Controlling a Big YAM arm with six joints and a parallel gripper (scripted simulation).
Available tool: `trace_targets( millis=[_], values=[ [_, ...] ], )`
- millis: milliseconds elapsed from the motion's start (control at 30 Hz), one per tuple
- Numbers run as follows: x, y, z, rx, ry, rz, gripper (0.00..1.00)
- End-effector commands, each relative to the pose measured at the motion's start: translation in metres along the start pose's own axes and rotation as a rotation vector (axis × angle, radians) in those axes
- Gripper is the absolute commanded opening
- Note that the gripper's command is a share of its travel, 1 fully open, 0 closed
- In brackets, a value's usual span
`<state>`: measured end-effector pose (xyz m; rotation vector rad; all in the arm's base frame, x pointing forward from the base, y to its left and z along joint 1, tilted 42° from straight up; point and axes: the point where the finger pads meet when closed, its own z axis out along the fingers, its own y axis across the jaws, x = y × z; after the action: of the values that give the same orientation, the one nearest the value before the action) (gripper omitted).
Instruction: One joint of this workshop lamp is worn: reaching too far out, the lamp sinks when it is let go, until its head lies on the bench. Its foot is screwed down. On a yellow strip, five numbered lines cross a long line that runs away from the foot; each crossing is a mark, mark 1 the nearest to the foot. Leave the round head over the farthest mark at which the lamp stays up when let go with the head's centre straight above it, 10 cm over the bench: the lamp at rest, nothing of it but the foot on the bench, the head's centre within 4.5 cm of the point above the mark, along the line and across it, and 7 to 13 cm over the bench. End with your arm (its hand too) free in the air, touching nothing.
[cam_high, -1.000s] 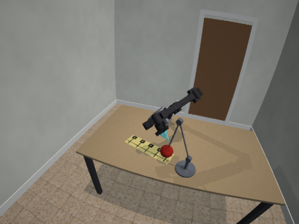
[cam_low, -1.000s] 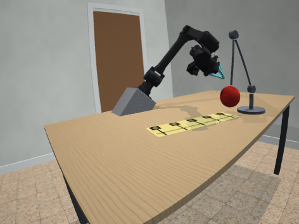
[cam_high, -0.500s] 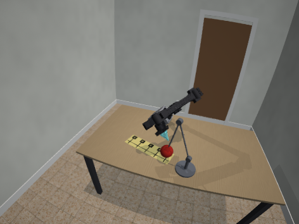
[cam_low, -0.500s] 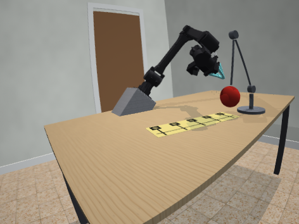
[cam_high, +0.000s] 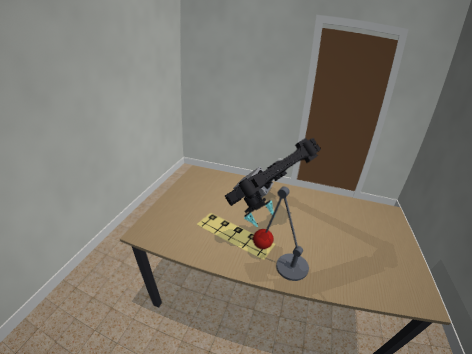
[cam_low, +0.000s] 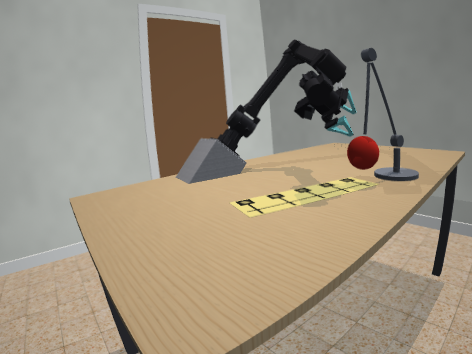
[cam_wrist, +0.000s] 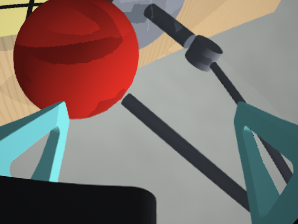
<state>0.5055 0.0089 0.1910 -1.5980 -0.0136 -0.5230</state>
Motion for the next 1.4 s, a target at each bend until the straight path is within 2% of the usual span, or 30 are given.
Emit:
trace_targets(
  millis=[0,233,733,800,1300,1367],
  values=[
    [0.002,-0.002,-0.002,-0.001,0.005,-0.008,1.0],
    [0.002,-0.002,-0.002,-0.001,0.005,-0.008,1.0],
    [0.009,0.002,-0.077,-0.001,0.005,-0.008,1.0],
    [0.009,0.002,-0.077,-0.001,0.005,-0.008,1.0],
    [0.011,0.004,-0.102,-0.092,0.049,0.004,1.0],
    [0.011,0.004,-0.102,-0.092,0.049,0.004,1.0]
  ],
)
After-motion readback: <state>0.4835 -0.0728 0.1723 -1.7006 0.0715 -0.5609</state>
